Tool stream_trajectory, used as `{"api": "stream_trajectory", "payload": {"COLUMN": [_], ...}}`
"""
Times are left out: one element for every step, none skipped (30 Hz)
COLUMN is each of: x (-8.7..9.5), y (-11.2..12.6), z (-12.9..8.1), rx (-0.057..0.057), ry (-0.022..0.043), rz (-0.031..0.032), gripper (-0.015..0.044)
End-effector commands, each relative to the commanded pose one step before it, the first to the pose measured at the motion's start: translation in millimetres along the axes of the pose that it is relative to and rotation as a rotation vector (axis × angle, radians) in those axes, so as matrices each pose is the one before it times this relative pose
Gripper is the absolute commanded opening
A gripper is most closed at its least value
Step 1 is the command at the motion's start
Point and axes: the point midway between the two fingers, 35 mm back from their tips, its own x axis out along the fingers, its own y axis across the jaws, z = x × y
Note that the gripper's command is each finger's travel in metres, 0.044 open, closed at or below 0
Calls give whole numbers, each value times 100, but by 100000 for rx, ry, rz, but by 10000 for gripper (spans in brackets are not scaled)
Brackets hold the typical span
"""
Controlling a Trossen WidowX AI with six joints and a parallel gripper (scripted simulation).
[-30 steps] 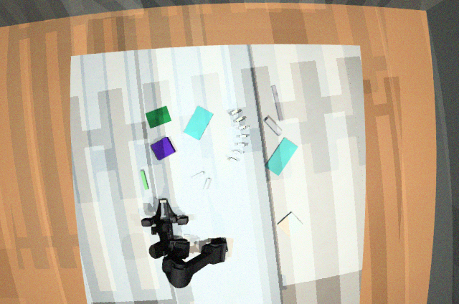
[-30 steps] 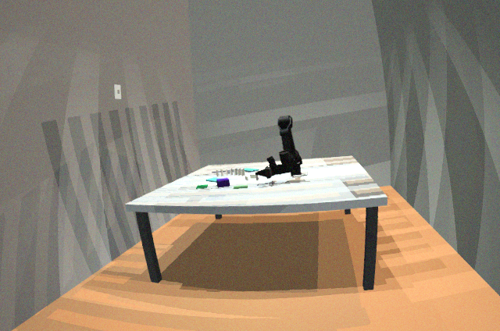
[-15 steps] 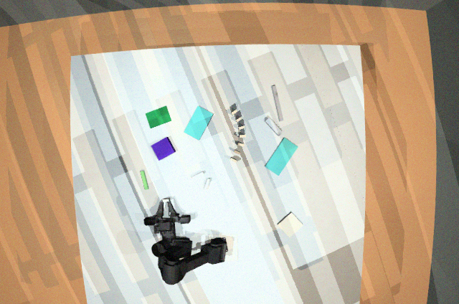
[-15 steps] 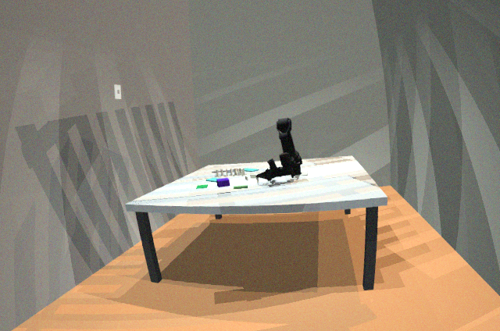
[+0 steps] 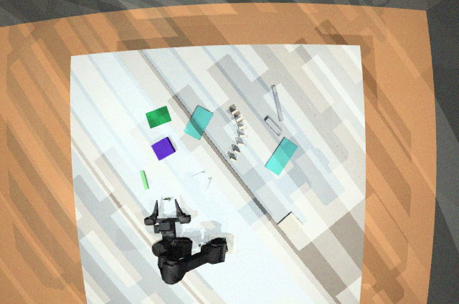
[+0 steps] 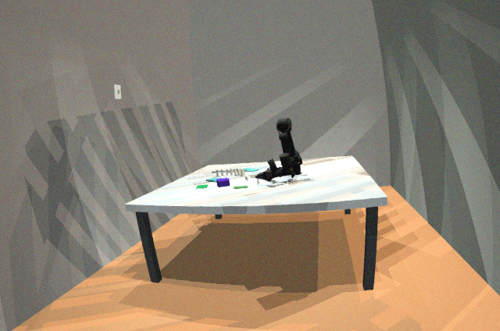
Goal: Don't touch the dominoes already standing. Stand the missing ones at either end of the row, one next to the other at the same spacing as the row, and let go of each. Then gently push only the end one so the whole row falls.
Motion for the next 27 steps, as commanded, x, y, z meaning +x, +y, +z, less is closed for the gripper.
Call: {"api": "stream_trajectory", "payload": {"x": [-5, 0, -5, -16, -30, -42, -48, -54, -59, -65, -70, -60, -37, -13, 0, 0, 117, 358, 615, 787, 806, 807, 791, 737, 673, 610, 496], "y": [-15, 0, 25, 72, 106, 108, 81, 54, 26, -3, -31, -46, -36, -14, 0, 0, 187, 545, 854, 956, 839, 716, 591, 491, 389, 269, 215], "z": [-47, 0, 87, 264, 444, 558, 566, 571, 574, 576, 576, 463, 277, 92, 0, 0, -29, -84, -122, -113, -67, -21, 23, 39, 55, 87, 51], "rx": [315, 0, -2, -6, -11, -15, -17, -20, -22, -24, -27, -23, -15, -5, 0, 0, -406, -1200, -1931, -2250, -2079, -1881, -1662, -1575, -1437, -1168, -1214], "ry": [160, 0, -3, -9, -16, -20, -20, -20, -20, -20, -20, -16, -10, -3, 0, 0, 409, 1289, 2348, 3238, 3604, 3949, 4279, 4614, 4930, 5210, 5521], "rz": [374, 0, -7, -21, -35, -44, -44, -44, -44, -44, -44, -35, -21, -7, 0, 0, 351, 1033, 1651, 1917, 1780, 1639, 1498, 1394, 1276, 1137, 1039], "gripper": [440, 440, 440, 440, 440, 440, 440, 440, 440, 440, 440, 440, 440, 440, 440, 440, 440, 440, 440, 440, 440, 440, 440, 440, 440, 440, 440]}}
